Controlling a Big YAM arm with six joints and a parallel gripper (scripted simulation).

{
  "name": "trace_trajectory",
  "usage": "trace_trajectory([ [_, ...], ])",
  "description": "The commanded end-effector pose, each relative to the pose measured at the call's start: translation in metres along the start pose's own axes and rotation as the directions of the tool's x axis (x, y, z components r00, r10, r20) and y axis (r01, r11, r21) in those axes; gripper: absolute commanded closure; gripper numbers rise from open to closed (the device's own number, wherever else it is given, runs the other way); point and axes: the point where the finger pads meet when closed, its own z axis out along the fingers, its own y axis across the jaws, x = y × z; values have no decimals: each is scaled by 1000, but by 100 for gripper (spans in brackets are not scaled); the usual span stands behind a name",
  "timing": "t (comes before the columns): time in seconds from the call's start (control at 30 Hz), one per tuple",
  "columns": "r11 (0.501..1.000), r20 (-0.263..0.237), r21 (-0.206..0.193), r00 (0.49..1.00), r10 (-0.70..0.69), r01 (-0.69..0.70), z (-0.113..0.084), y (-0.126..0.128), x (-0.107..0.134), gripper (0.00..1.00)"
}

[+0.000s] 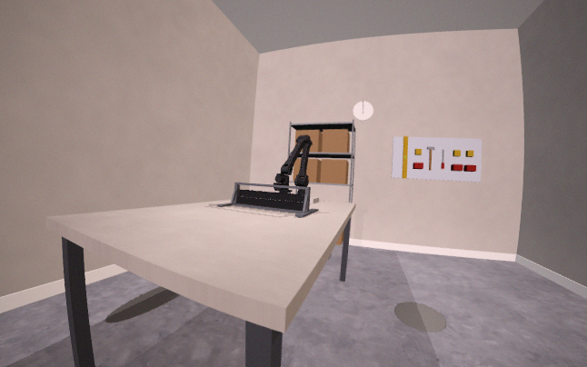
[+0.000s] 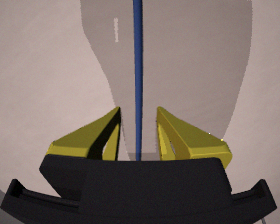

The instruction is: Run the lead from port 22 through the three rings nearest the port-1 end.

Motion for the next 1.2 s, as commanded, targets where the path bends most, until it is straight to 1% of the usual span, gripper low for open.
trace_trajectory([
  [0.0, 1000, 7, 3, 1000, 6, -6, 2, 2, -3, 68],
  [0.4, 1000, 7, 3, 1000, 6, -6, 2, 2, -3, 68],
  [0.43, 1000, 7, 3, 1000, 6, -6, 2, 2, -3, 100],
  [1.17, 1000, 7, 3, 1000, 6, -6, 2, 2, -3, 100],
])
